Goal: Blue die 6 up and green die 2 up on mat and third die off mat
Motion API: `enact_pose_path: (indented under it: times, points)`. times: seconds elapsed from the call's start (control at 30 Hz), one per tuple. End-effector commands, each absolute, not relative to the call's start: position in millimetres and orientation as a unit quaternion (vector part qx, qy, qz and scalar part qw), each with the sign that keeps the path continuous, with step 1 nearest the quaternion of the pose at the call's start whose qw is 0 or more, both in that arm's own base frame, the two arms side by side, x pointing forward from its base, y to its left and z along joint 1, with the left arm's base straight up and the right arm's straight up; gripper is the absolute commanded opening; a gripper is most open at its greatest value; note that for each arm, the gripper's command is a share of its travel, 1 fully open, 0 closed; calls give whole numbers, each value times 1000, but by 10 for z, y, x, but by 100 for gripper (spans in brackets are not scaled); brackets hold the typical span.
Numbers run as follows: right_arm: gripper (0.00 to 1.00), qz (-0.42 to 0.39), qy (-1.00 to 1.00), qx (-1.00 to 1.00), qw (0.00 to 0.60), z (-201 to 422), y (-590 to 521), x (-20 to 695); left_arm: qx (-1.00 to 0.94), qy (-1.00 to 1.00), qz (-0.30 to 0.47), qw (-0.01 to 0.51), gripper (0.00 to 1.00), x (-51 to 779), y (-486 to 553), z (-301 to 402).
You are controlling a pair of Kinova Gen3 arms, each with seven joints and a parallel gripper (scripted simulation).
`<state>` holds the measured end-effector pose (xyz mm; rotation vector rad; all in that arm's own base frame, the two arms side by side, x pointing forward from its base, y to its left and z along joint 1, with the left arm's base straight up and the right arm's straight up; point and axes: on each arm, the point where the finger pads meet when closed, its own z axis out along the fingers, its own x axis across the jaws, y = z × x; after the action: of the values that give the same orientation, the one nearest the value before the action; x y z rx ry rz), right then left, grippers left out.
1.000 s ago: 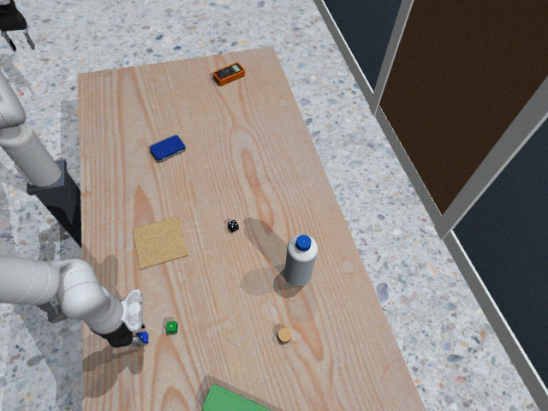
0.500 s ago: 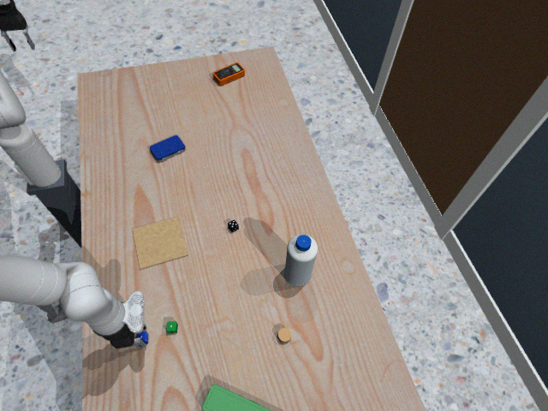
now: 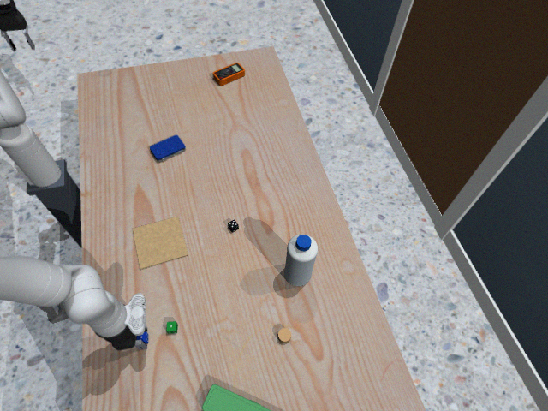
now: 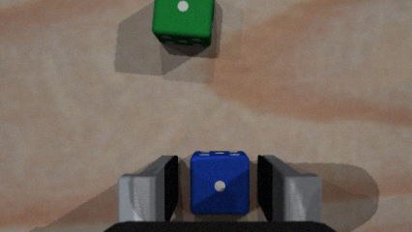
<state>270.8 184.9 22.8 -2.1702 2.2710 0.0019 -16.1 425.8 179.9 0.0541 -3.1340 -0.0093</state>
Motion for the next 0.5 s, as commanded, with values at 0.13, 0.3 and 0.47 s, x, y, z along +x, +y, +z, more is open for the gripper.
enact_pose_path:
  times: [0.13, 0.3, 0.47]
  points:
    - [79, 0, 723, -691, 0, 215, 1830, 2708, 16, -1000, 0, 0, 100, -137, 4248, 1804]
    - [79, 0, 723, -691, 0, 215, 1830, 2708, 16, -1000, 0, 0, 100, -137, 4248, 1804]
    - [49, 0, 723, -691, 0, 215, 1830, 2708, 16, -1000, 0, 0, 100, -137, 4248, 1804]
